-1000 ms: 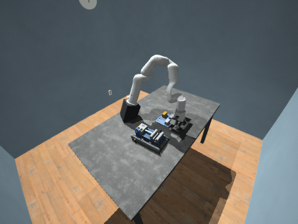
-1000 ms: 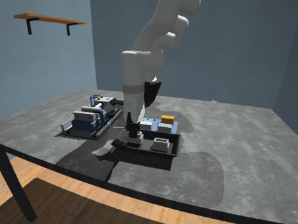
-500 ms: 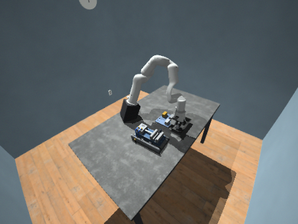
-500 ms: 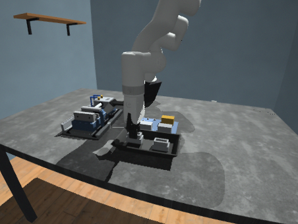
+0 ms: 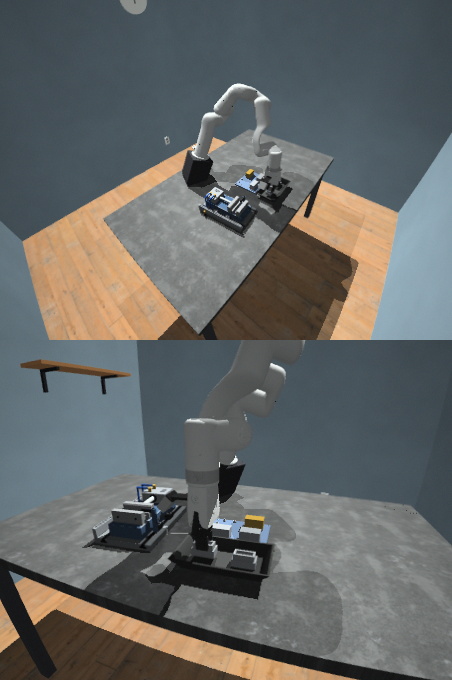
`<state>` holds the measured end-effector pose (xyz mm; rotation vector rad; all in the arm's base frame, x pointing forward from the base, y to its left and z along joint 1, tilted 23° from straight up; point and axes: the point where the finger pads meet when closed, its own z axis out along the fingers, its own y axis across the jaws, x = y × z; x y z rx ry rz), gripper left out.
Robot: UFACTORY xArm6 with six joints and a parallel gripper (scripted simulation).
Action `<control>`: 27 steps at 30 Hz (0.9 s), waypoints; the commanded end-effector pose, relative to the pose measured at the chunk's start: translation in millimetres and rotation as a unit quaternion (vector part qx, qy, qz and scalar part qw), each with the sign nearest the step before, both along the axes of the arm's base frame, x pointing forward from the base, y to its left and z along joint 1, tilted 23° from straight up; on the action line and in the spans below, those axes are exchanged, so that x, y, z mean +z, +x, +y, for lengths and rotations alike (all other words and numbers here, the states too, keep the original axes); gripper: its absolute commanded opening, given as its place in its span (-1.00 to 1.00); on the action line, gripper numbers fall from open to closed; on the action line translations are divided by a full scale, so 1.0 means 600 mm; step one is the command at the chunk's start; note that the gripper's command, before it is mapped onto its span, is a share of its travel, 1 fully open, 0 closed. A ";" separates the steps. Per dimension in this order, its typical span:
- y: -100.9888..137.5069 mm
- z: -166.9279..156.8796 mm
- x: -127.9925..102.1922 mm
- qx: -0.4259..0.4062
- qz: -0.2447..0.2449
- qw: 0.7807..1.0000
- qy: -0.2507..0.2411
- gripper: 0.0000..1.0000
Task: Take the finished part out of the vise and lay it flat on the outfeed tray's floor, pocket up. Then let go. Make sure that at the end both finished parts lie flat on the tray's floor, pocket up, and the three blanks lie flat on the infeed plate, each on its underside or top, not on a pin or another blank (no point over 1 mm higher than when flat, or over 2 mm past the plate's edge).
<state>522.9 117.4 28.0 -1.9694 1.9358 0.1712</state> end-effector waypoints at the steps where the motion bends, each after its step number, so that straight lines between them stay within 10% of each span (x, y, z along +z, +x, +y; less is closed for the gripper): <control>1: 0.002 0.000 0.002 0.000 -0.002 1.000 0.000 -1.00; 27: 0.005 0.006 -0.014 -0.001 -0.002 1.000 0.000 -1.00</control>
